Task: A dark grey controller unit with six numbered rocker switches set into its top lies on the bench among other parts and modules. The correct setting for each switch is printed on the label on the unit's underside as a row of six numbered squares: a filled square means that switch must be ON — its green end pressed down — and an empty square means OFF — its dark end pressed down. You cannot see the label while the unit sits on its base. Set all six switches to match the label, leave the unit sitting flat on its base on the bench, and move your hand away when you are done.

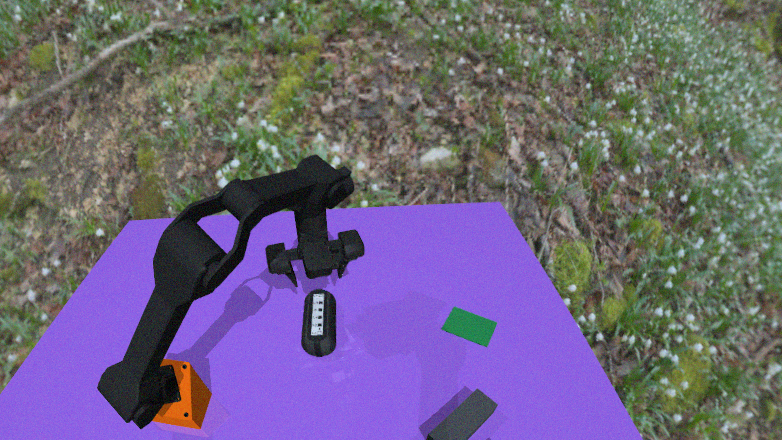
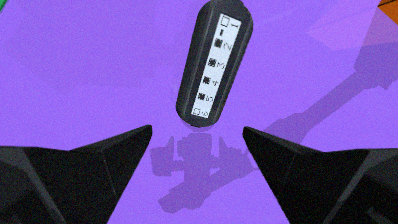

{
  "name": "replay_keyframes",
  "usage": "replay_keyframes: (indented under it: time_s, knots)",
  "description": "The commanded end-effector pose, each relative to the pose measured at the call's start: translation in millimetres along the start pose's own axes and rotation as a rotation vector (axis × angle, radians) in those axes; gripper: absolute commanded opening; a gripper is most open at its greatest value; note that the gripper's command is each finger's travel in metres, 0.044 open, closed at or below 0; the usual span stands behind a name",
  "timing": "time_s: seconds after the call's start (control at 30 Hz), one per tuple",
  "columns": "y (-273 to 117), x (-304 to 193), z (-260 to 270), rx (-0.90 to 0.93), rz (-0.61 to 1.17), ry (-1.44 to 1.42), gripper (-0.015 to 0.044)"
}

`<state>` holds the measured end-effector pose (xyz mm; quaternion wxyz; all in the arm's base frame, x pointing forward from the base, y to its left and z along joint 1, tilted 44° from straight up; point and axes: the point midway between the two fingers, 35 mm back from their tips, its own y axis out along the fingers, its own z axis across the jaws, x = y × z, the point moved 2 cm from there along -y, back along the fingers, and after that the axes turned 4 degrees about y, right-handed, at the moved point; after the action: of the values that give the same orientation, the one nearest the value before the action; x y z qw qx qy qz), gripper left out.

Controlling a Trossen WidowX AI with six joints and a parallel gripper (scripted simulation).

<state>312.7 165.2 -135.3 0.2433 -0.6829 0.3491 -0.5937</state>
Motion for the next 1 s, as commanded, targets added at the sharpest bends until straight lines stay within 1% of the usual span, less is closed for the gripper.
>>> replay_keyframes:
  time_s: [0.0,0.37,0.97]
  knots:
    - [3.6,-1.0,-4.8,0.022,-0.015,0.254,0.044]
    - [4.7,-1.0,-4.6,0.022,-0.015,0.254,0.044]
    - [34.2,-0.8,-2.6,0.022,-0.016,0.255,0.044]
